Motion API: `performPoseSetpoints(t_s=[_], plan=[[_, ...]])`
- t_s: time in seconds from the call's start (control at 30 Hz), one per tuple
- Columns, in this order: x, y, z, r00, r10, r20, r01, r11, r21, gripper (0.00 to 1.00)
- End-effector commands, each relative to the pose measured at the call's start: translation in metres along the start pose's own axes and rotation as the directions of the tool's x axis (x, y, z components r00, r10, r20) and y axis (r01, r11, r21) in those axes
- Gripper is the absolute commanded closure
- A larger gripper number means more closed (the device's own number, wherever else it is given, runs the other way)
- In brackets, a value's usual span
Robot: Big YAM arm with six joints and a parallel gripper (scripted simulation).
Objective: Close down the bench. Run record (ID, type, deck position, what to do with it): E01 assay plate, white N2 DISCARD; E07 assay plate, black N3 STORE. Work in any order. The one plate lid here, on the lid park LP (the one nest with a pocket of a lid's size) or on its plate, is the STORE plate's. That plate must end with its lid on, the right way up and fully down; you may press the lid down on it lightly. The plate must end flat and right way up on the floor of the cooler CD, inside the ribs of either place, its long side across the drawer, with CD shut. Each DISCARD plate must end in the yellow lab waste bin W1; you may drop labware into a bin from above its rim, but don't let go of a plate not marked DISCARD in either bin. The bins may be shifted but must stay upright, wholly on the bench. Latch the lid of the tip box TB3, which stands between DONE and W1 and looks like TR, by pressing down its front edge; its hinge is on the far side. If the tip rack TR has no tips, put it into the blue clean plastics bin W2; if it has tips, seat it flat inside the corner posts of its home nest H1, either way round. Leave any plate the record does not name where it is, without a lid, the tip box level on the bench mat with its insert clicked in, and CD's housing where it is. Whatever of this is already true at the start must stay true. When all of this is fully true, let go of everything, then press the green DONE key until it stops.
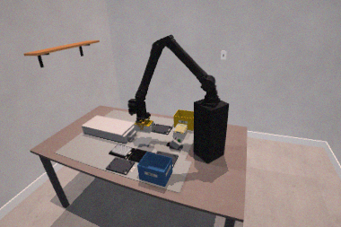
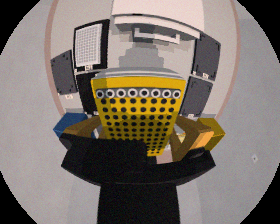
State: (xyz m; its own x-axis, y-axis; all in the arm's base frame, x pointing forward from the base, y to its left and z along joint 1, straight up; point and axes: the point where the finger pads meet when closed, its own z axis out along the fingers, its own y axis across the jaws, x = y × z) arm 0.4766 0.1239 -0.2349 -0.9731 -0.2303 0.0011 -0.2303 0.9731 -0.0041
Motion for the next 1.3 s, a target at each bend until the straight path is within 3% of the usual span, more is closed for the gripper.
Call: performPoseSetpoints(t_s=[0.0,1.07,1.2,1.27], plan=[[-0.023,0.01,-0.008,0.999,0.018,0.034,-0.018,1.0,0.001,1.0],[-0.037,0.088,-0.005,0.999,0.018,0.028,-0.018,1.0,-0.002,1.0],[-0.045,0.095,-0.016,0.999,0.018,0.048,-0.018,1.0,-0.006,1.0],[-0.039,0.099,-0.005,0.999,0.018,0.028,-0.018,1.0,-0.002,1.0]])
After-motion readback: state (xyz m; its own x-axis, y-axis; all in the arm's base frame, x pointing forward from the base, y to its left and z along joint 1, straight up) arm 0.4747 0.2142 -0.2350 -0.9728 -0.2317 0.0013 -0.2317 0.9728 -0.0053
